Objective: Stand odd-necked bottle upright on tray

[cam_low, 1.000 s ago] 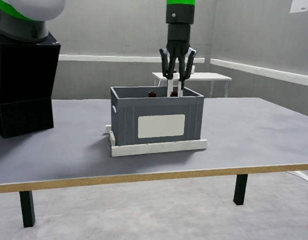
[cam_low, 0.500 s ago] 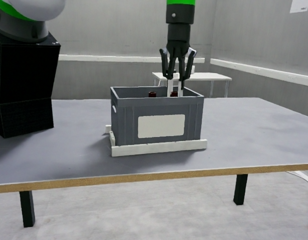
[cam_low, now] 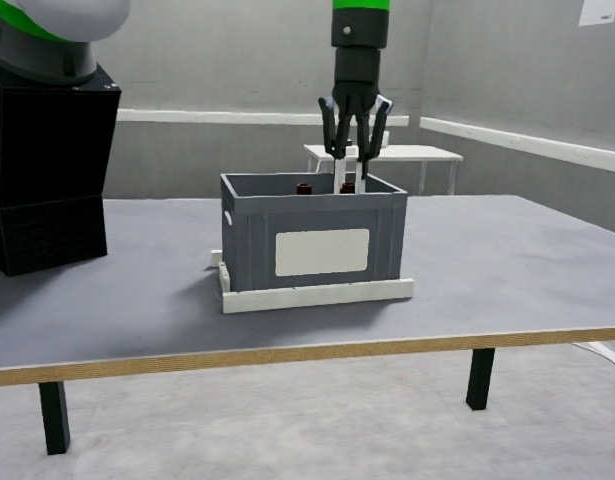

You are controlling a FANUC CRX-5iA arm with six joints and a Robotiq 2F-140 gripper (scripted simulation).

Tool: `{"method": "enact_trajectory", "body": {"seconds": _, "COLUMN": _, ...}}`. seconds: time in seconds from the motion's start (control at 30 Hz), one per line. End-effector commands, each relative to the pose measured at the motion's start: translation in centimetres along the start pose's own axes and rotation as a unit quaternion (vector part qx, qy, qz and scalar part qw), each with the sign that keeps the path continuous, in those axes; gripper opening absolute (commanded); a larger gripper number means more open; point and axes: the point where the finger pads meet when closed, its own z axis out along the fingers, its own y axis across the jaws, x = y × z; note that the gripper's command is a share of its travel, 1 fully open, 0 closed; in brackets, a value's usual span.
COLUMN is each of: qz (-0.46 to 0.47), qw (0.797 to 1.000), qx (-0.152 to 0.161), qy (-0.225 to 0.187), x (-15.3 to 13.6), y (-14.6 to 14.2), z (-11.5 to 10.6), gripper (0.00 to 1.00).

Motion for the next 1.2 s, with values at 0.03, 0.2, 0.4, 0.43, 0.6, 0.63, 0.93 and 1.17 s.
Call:
{"method": "enact_trajectory", "body": {"seconds": 0.03, "qz": 0.000, "qw": 1.000, "qx": 0.000, "qy": 0.000, "x": -0.04, "y": -0.03, "z": -0.04, "gripper": 0.10}}
{"method": "enact_trajectory", "body": {"seconds": 0.2, "qz": 0.000, "qw": 1.000, "qx": 0.000, "qy": 0.000, "x": -0.04, "y": -0.03, "z": -0.04, "gripper": 0.10}}
{"method": "enact_trajectory", "body": {"seconds": 0.4, "qz": 0.000, "qw": 1.000, "qx": 0.000, "qy": 0.000, "x": -0.04, "y": -0.03, "z": -0.04, "gripper": 0.10}}
{"method": "enact_trajectory", "body": {"seconds": 0.43, "qz": 0.000, "qw": 1.000, "qx": 0.000, "qy": 0.000, "x": -0.04, "y": -0.03, "z": -0.04, "gripper": 0.10}}
{"method": "enact_trajectory", "body": {"seconds": 0.6, "qz": 0.000, "qw": 1.000, "qx": 0.000, "qy": 0.000, "x": -0.04, "y": -0.03, "z": -0.04, "gripper": 0.10}}
{"method": "enact_trajectory", "body": {"seconds": 0.63, "qz": 0.000, "qw": 1.000, "qx": 0.000, "qy": 0.000, "x": -0.04, "y": -0.03, "z": -0.04, "gripper": 0.10}}
{"method": "enact_trajectory", "body": {"seconds": 0.93, "qz": 0.000, "qw": 1.000, "qx": 0.000, "qy": 0.000, "x": -0.04, "y": -0.03, "z": -0.04, "gripper": 0.44}}
{"method": "enact_trajectory", "body": {"seconds": 1.17, "qz": 0.000, "qw": 1.000, "qx": 0.000, "qy": 0.000, "x": -0.04, "y": -0.03, "z": -0.04, "gripper": 0.44}}
